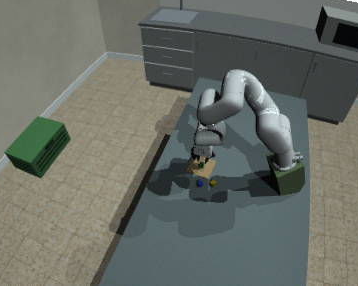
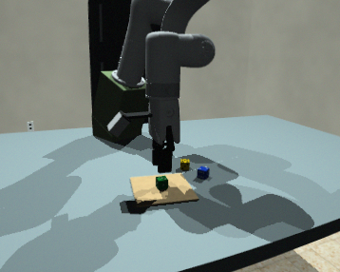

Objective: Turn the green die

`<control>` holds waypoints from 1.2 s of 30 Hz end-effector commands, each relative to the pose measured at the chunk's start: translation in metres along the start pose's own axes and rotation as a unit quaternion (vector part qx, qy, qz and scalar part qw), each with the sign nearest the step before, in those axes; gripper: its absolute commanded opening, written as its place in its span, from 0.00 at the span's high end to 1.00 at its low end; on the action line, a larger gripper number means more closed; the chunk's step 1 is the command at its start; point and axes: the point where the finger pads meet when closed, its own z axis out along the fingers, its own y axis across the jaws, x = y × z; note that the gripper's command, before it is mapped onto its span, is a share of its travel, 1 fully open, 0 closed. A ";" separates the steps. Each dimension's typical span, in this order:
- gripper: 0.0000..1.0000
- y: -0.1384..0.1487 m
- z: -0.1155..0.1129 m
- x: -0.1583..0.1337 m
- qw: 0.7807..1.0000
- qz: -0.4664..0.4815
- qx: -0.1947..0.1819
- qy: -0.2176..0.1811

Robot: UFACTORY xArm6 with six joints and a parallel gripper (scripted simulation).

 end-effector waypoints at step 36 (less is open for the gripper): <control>0.58 -0.002 0.017 0.000 1.000 0.000 0.002 0.000</control>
